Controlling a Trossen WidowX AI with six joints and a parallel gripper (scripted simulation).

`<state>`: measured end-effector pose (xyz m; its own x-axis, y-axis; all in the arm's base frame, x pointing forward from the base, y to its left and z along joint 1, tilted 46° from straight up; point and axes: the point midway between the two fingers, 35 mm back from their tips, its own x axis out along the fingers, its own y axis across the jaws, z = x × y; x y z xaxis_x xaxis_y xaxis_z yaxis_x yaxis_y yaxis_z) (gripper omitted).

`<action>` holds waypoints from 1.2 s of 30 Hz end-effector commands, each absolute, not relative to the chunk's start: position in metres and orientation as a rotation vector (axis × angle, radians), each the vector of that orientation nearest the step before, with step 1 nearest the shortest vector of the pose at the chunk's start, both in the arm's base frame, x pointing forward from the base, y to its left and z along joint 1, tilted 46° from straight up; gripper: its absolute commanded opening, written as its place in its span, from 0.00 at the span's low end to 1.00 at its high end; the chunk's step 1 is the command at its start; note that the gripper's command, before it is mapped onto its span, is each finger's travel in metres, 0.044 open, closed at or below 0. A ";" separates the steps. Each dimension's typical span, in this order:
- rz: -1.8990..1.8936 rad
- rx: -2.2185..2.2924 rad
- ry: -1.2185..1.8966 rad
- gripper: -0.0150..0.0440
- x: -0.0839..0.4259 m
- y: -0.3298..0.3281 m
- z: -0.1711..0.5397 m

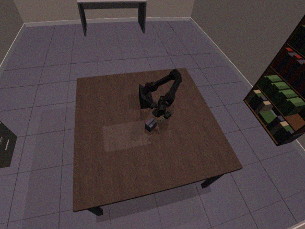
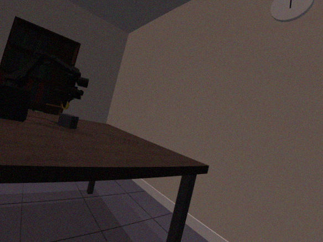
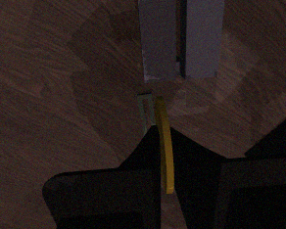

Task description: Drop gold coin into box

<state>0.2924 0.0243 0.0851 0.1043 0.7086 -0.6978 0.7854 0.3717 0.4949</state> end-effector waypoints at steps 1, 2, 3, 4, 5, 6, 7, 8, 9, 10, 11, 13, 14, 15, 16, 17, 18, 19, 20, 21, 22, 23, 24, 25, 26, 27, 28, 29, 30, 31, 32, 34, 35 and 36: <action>-0.097 1.353 1.631 0.25 0.296 0.018 0.077; -0.096 1.353 1.631 0.25 0.297 0.017 0.076; -0.095 1.352 1.631 0.25 0.298 0.015 0.074; -0.094 1.352 1.632 0.25 0.299 0.014 0.073; -0.093 1.352 1.632 0.25 0.300 0.013 0.071; -0.092 1.352 1.632 0.25 0.300 0.011 0.070; -0.091 1.352 1.633 0.25 0.301 0.010 0.069; -0.091 1.352 1.632 0.25 0.302 0.008 0.067; -0.092 1.352 1.632 0.25 0.303 0.007 0.066; -0.092 1.352 1.632 0.25 0.304 0.005 0.064; -0.092 1.352 1.632 0.25 0.305 0.003 0.063; -0.093 1.352 1.631 0.25 0.307 0.000 0.059; -0.094 1.352 1.631 0.25 0.308 -0.002 0.058; -0.094 1.352 1.631 0.25 0.309 -0.004 0.056; -0.094 1.352 1.631 0.25 0.310 -0.005 0.055; -0.095 1.352 1.630 0.25 0.311 -0.007 0.053; -0.095 1.352 1.630 0.25 0.312 -0.009 0.051; -0.095 1.352 1.630 0.25 0.312 -0.010 0.050; -0.096 1.353 1.630 0.25 0.313 -0.012 0.048; -0.096 1.353 1.630 0.25 0.314 -0.014 0.046; -0.096 1.353 1.629 0.25 0.315 -0.016 0.044; -0.097 1.353 1.629 0.25 0.315 -0.017 0.043; -0.097 1.353 1.629 0.25 0.316 -0.019 0.041; -0.097 1.353 1.629 0.25 0.317 -0.021 0.039; -0.097 1.353 1.629 0.25 0.318 -0.023 0.037; -0.097 1.353 1.629 0.25 0.318 -0.024 0.036; -0.098 1.353 1.629 0.25 0.318 -0.025 0.035; -0.098 1.354 1.629 0.25 0.319 -0.025 0.035; -0.097 1.355 1.627 0.26 0.318 -0.024 0.036; -0.096 1.356 1.625 0.25 0.318 -0.024 0.038; -0.096 1.357 1.623 0.25 0.318 -0.023 0.040; -0.095 1.359 1.621 0.25 0.317 -0.022 0.041; -0.095 1.359 1.621 0.25 0.317 -0.022 0.041; -0.095 1.359 1.621 0.25 0.317 -0.022 0.041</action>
<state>0.3178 -0.0229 0.0399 0.1059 0.7084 -0.6979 0.7849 0.3713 0.4960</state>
